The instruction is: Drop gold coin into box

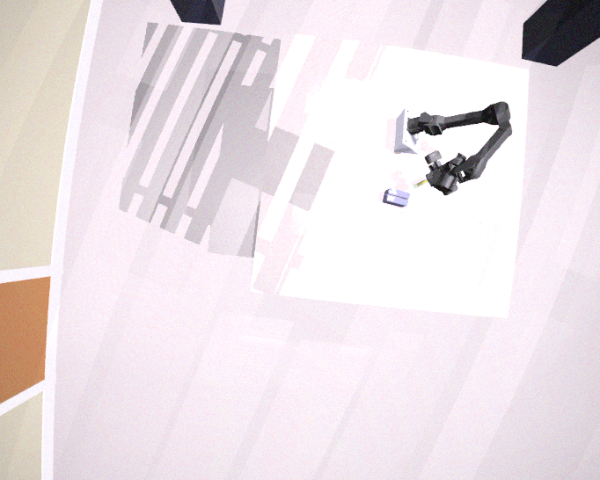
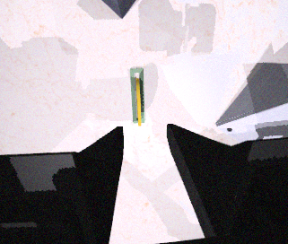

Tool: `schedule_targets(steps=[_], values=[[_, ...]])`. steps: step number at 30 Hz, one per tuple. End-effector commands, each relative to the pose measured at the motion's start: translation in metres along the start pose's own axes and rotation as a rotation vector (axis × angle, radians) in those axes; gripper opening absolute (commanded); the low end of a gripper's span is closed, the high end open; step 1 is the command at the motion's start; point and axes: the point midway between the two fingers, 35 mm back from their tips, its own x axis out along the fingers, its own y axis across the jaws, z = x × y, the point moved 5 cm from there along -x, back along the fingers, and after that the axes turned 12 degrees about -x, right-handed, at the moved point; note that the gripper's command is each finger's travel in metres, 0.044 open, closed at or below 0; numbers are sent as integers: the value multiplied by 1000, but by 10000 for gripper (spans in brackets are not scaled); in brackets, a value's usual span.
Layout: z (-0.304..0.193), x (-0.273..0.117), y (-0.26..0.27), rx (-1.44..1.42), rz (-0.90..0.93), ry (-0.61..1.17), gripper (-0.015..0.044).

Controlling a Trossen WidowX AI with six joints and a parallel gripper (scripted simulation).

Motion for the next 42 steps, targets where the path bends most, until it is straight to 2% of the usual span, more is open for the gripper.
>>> schedule_targets(steps=[1,4,11,42], values=[[-1,7,1,-6,-12,6,161],[-3,32,2,-6,-11,7,161],[-4,48,3,-7,-10,7,161],[-3,95,4,-7,-11,5,161]])
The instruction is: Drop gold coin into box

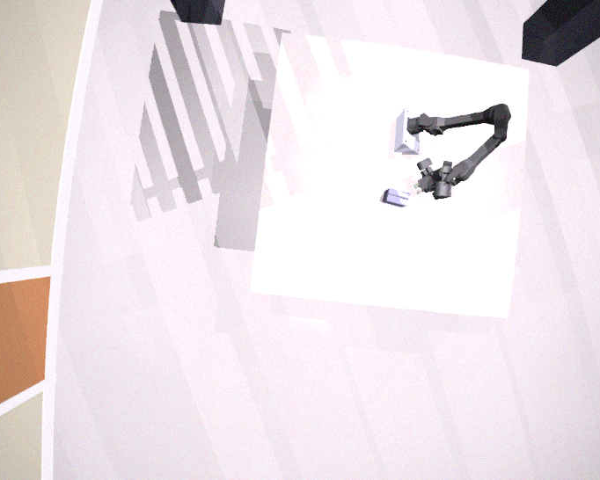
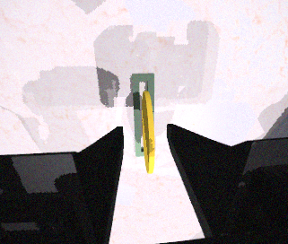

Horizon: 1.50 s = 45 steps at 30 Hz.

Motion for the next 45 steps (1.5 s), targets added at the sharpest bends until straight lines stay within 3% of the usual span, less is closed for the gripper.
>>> schedule_targets(steps=[1,17,23,33,45], values=[[-1,6,-1,6,2,6,161],[-4,29,-2,6,6,10,161],[-4,29,-2,6,6,10,3],[-4,27,-2,6,5,10,0],[1,-1,0,6,-1,3,0]])
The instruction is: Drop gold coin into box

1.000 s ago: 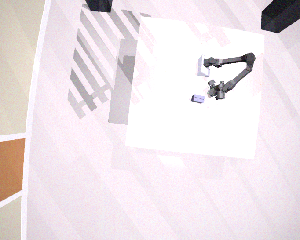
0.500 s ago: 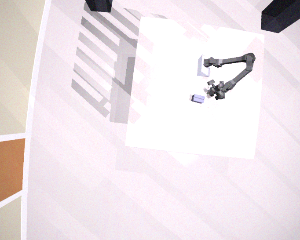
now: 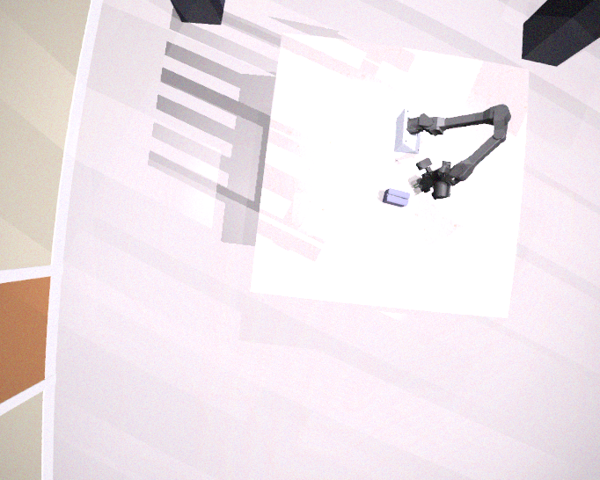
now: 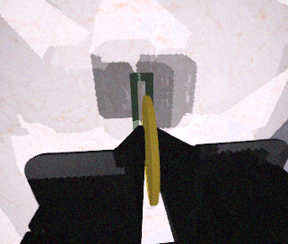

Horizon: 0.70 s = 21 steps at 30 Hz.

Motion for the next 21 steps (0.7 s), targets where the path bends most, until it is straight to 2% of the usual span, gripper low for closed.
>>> schedule_targets(steps=[1,21], values=[[1,-9,1,-6,-2,-7,0],[-1,-60,0,-5,-2,-4,0]])
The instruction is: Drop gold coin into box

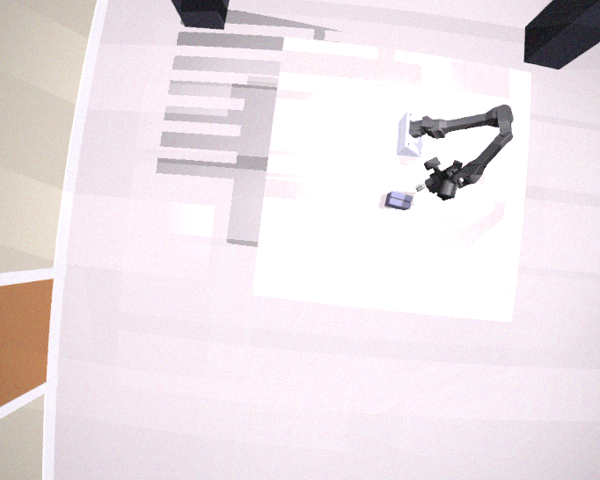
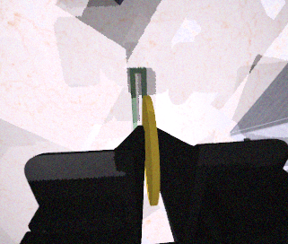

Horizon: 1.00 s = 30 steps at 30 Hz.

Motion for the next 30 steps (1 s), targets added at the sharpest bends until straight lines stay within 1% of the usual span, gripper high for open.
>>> schedule_targets(steps=[1,8,30], values=[[-1,-10,0,-6,-1,-4,0],[-2,-19,0,16,1,-2,0],[3,-19,6,717,2,-1,0]])
